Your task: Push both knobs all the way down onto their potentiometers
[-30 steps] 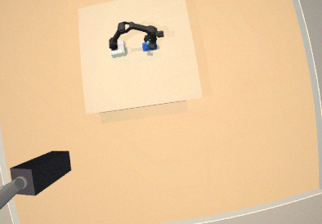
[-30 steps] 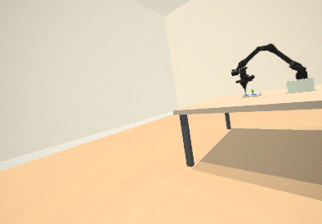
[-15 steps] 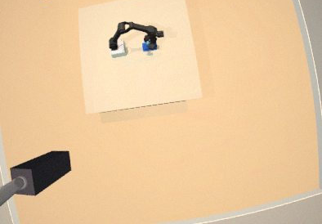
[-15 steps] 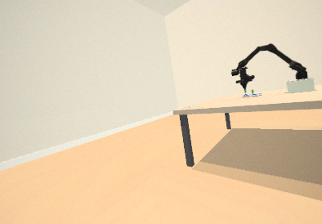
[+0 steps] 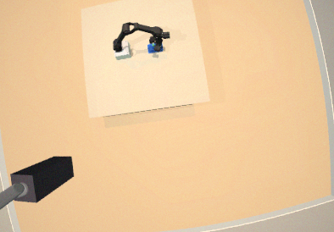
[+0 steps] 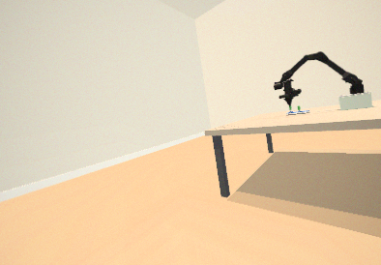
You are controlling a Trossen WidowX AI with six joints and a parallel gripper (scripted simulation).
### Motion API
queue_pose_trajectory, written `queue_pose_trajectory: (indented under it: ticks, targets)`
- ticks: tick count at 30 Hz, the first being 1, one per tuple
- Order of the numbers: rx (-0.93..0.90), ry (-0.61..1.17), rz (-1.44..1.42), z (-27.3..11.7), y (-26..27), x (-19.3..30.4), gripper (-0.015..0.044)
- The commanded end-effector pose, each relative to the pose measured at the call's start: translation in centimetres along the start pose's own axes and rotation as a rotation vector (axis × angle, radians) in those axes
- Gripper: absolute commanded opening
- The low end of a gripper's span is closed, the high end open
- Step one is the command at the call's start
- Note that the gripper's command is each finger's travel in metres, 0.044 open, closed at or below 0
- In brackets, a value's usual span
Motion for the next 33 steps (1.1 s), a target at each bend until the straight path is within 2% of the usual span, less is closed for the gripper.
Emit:
queue_pose_trajectory:
  ticks: [1, 33]
  targets:
    - [0.002, -0.003, -0.004, 0.65, 0.00, 0.05, 0.0000]
    - [0.002, -0.003, -0.004, 1.21, -0.01, 0.04, 0.0000]
Point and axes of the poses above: the point midway between the two fingers, 35 mm back from their tips, its own z axis out along the fingers, its own y axis across the jaws, x = y × z, the point moved 7 cm from there along -z, back along the fingers, and after that the axes turned 12 degrees about -z, right-handed, at the moved point
